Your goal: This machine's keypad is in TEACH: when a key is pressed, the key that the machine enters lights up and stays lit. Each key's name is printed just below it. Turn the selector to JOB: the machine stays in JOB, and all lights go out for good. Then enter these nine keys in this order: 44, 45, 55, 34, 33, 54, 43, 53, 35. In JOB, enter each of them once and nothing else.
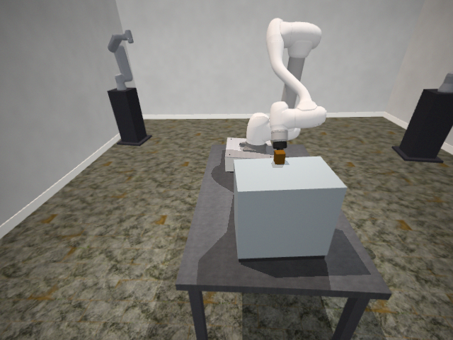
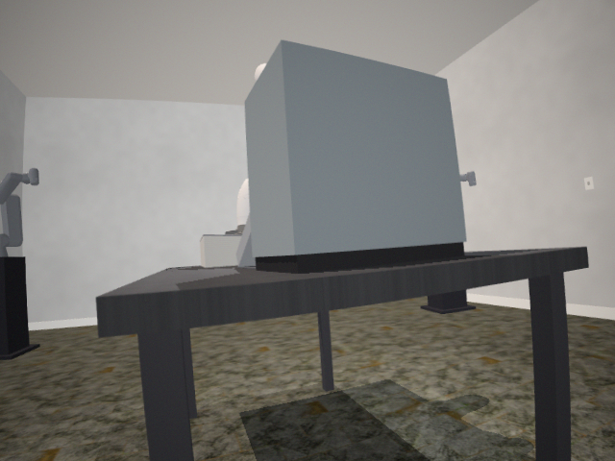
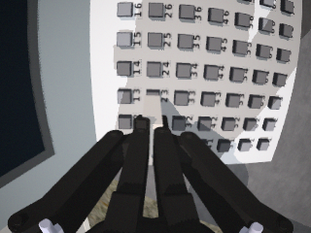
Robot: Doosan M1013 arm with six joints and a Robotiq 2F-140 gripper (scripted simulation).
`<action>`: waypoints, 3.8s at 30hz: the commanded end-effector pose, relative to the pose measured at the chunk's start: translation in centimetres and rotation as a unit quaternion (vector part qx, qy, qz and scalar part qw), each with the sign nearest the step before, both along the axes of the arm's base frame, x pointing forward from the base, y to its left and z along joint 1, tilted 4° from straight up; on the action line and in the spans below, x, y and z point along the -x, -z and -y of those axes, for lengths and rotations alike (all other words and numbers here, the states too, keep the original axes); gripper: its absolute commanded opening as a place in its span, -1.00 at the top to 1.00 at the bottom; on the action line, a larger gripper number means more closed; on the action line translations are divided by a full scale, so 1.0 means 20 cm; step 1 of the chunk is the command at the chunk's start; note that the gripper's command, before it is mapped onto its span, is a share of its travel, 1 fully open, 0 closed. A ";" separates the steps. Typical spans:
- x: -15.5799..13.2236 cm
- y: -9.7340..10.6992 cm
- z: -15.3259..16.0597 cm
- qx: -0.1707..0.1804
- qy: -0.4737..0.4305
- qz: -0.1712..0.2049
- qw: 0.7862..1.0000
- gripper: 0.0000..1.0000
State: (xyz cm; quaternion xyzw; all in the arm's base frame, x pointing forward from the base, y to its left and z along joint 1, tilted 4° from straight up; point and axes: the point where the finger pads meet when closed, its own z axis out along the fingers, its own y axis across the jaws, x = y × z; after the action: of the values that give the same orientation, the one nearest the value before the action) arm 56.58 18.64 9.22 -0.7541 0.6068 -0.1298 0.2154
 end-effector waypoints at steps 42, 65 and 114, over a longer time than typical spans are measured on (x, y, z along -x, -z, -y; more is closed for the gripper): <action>0.22 0.25 0.22 0.002 -0.001 0.001 1.000 1.00; 0.21 0.26 0.22 0.002 -0.001 0.001 1.000 1.00; 0.18 0.32 0.21 0.002 -0.001 0.001 1.000 1.00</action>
State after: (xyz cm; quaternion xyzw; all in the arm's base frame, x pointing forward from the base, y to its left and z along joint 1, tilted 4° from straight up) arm 52.74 14.47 2.94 -0.7566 0.6037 -0.1308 0.2142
